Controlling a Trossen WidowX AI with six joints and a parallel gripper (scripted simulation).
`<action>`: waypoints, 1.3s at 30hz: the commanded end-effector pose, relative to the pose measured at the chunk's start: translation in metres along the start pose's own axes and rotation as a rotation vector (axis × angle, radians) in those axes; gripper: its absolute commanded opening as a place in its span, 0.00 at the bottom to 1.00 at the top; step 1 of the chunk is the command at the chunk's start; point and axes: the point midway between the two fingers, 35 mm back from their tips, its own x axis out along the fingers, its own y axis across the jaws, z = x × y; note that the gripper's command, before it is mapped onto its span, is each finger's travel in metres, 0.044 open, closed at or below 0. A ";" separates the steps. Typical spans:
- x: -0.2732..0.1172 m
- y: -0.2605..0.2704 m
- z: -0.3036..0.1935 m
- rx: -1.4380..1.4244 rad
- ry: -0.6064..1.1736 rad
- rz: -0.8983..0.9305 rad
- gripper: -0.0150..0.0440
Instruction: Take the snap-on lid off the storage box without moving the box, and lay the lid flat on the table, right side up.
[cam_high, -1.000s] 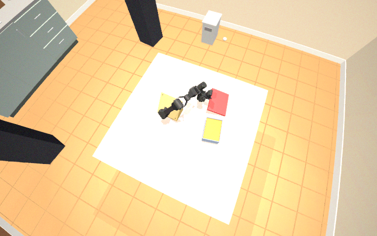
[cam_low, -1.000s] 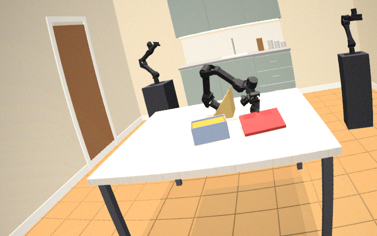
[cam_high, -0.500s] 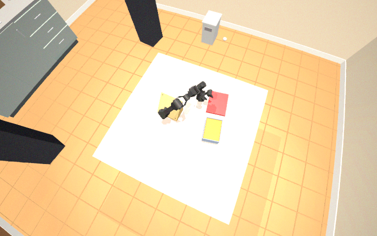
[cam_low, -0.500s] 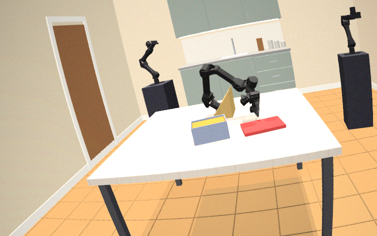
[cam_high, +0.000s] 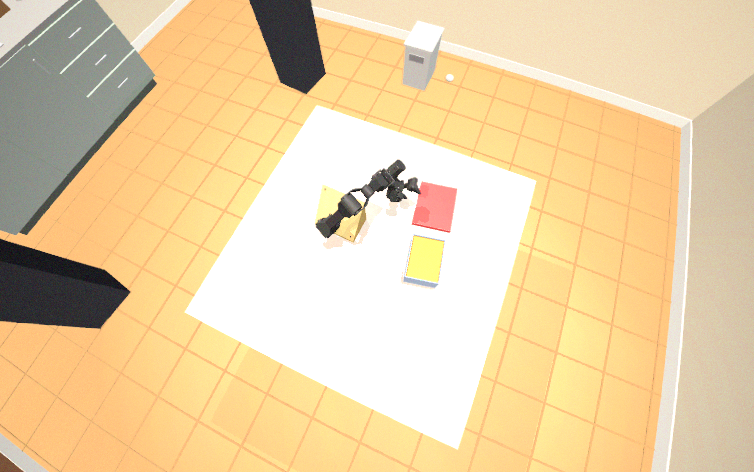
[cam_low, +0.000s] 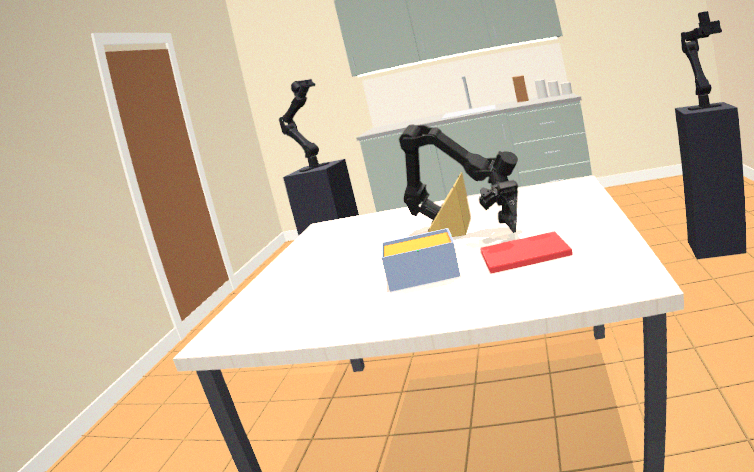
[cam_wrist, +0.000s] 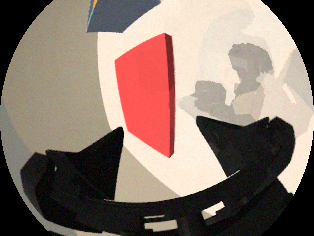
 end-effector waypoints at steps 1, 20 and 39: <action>-0.007 -0.005 0.001 0.003 -0.003 0.002 1.00; -0.031 -0.013 -0.001 0.003 -0.001 0.001 1.00; -0.065 0.005 -0.001 0.003 0.001 0.000 1.00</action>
